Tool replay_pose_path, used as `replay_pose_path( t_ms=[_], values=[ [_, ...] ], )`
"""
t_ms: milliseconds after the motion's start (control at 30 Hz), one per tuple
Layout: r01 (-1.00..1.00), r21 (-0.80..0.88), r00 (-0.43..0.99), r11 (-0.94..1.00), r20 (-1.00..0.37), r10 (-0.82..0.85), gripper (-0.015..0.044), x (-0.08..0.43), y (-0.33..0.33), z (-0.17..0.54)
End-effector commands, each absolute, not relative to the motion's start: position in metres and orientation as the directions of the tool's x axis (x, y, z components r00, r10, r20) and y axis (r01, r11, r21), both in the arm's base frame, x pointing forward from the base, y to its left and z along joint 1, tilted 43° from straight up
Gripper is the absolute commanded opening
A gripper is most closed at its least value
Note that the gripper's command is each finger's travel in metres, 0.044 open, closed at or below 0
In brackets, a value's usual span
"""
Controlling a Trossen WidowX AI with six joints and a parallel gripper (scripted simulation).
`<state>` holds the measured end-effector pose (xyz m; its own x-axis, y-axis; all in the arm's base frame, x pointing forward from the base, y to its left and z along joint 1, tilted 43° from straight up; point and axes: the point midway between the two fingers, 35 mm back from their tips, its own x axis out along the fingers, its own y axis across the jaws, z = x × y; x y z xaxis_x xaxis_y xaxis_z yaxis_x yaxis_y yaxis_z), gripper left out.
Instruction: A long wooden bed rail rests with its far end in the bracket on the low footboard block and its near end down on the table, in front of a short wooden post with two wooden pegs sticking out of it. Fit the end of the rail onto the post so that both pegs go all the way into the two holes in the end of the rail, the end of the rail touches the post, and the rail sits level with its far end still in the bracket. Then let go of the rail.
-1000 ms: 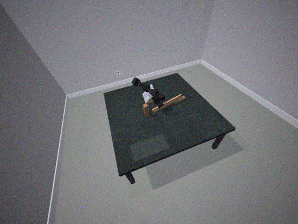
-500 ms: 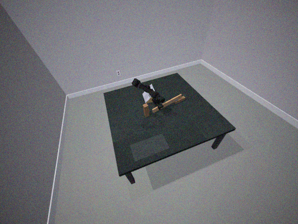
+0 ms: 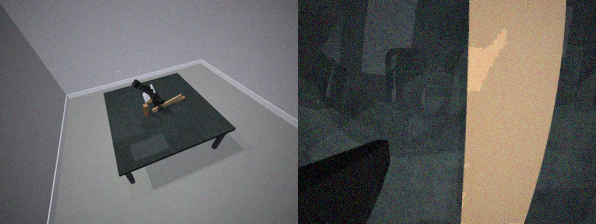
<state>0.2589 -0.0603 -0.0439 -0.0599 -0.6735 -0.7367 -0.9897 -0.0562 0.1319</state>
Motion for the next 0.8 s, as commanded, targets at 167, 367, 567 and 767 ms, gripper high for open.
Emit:
replay_pose_path(
  t_ms=[167,367,567,767],
  values=[
    [-0.987,0.148,-0.069,-0.058,-0.729,-0.681,0.0440,0.2529,-0.0709,-0.0551],
    [-0.987,0.148,-0.069,-0.058,-0.729,-0.681,0.0335,0.2527,-0.0715,-0.0557],
    [-0.987,0.148,-0.069,-0.058,-0.729,-0.681,0.0177,0.2527,-0.0715,-0.0557],
    [-0.987,0.148,-0.069,-0.058,-0.729,-0.681,0.0059,0.2527,-0.0715,-0.0557]
  ],
)
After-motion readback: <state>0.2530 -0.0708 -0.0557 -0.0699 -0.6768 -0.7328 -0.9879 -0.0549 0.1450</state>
